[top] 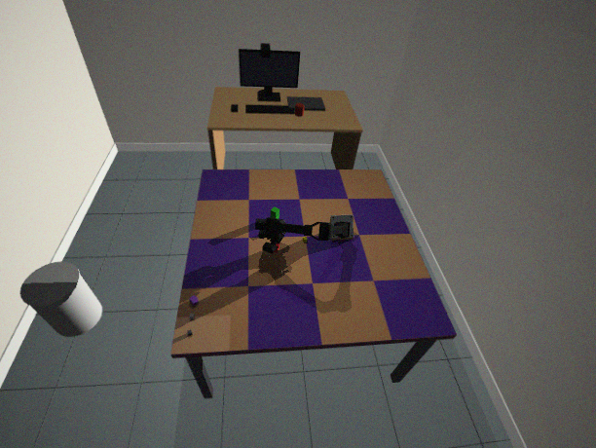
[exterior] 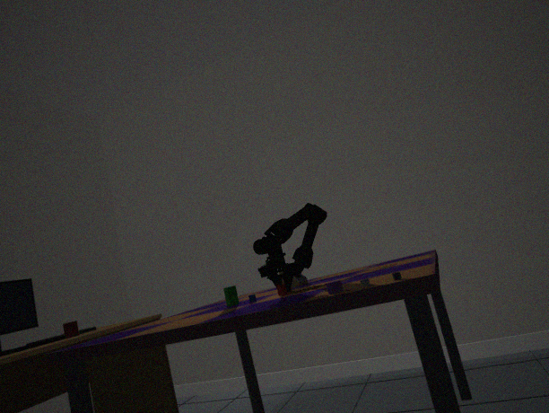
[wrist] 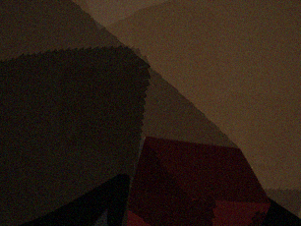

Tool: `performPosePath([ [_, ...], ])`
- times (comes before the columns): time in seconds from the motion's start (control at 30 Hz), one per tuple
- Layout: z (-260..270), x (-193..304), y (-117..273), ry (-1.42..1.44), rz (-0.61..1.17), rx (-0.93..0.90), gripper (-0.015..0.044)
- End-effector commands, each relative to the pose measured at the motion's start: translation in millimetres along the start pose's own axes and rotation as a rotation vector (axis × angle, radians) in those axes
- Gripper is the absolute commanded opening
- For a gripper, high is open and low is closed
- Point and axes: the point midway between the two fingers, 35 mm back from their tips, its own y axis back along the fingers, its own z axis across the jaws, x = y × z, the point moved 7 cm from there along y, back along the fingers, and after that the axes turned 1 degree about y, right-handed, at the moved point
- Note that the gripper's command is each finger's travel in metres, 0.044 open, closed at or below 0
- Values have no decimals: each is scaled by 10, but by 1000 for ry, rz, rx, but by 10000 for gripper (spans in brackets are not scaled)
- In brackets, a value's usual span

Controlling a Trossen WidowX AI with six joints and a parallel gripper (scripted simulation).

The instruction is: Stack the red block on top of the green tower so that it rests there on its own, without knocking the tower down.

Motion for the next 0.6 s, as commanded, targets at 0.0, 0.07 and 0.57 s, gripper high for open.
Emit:
performPosePath([
  [0.0, 2, 1, -1, -5, 2, -3, 171],
  [0.07, 2, 1, -1, -5, 2, -3, 157],
  [0.57, -2, -7, 440, -5, 1, -1, 0],
])
